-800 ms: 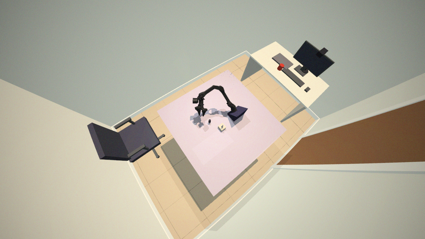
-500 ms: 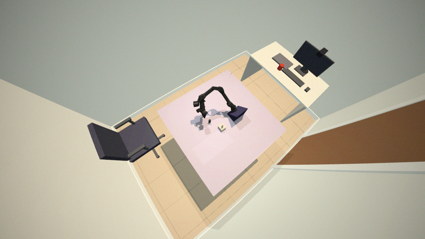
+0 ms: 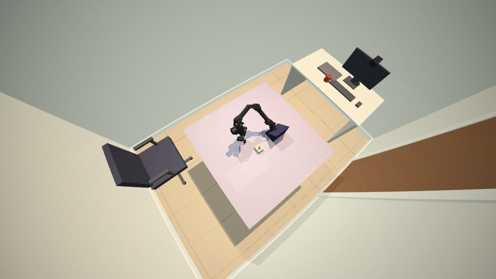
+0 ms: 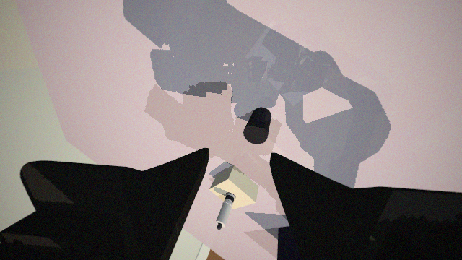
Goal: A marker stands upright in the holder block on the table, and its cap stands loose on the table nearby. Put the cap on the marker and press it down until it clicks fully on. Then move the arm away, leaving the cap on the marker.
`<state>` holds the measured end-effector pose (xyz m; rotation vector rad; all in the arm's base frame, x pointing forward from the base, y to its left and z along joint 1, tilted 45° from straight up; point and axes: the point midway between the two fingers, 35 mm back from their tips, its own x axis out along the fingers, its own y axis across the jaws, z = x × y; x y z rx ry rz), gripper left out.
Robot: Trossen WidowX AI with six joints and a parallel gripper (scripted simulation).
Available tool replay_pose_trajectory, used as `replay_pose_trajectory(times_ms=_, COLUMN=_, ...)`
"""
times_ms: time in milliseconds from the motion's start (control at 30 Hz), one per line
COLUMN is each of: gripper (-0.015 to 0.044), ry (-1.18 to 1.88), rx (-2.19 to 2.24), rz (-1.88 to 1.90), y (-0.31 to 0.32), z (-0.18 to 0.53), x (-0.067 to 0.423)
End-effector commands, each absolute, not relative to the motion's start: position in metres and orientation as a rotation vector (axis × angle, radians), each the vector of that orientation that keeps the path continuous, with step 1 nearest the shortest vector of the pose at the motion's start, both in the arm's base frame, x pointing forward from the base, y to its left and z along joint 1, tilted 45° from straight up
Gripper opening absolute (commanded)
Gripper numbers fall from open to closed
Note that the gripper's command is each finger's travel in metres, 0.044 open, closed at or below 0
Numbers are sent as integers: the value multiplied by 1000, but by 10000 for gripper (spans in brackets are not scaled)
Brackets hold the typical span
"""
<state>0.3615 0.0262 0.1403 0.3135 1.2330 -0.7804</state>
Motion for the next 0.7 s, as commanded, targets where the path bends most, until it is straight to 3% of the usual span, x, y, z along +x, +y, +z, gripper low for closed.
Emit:
replay_pose_trajectory(times_ms=0, gripper=252, ry=795, rx=379, rz=-1229, y=49, z=132, x=347)
replay_pose_trajectory(times_ms=667, gripper=252, ry=781, rx=381, rz=-1234, y=25, z=108, x=352)
